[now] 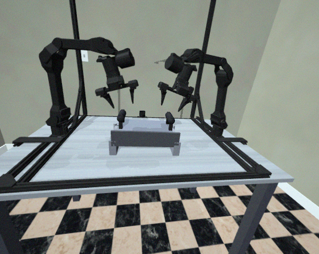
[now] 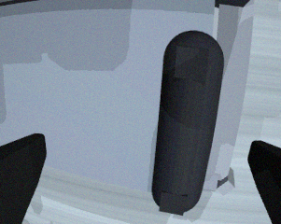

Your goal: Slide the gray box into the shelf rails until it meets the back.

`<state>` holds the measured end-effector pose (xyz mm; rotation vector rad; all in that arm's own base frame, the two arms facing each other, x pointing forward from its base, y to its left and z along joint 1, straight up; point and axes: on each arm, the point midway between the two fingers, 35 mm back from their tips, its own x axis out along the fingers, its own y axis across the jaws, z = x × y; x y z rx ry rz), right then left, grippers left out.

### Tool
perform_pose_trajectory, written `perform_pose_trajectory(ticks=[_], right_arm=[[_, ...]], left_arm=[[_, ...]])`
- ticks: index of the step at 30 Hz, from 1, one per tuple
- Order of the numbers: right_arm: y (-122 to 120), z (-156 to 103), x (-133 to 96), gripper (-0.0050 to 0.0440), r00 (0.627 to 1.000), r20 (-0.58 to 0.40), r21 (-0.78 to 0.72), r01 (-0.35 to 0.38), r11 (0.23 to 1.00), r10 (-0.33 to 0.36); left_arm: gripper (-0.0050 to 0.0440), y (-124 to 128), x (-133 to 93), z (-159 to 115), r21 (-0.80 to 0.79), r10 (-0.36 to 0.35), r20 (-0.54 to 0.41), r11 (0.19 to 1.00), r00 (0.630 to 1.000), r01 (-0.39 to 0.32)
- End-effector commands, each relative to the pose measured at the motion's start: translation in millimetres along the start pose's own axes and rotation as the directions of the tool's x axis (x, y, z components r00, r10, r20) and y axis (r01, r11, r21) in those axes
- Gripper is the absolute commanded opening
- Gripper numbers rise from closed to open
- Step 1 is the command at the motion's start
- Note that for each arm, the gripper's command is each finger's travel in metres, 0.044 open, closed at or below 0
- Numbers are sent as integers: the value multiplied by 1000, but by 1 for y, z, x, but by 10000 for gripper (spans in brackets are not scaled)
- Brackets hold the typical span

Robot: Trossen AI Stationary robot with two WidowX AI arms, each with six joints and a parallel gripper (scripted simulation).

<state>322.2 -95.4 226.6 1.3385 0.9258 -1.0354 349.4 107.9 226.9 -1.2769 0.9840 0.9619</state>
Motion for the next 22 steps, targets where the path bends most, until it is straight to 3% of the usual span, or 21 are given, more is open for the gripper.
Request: perform_pose_trajectory(ticks=[1,22], right_arm=[[1,1,-7,440,1000,-4,-1,7,1000,-7],[1,1,-6,440,1000,-2,-1,5,1000,-5]], left_arm=[[440,-2,-6,1,4,4,-6,1000,1000,-4],[440,0,-6,1,-1,7,-4,1000,1000,-7]])
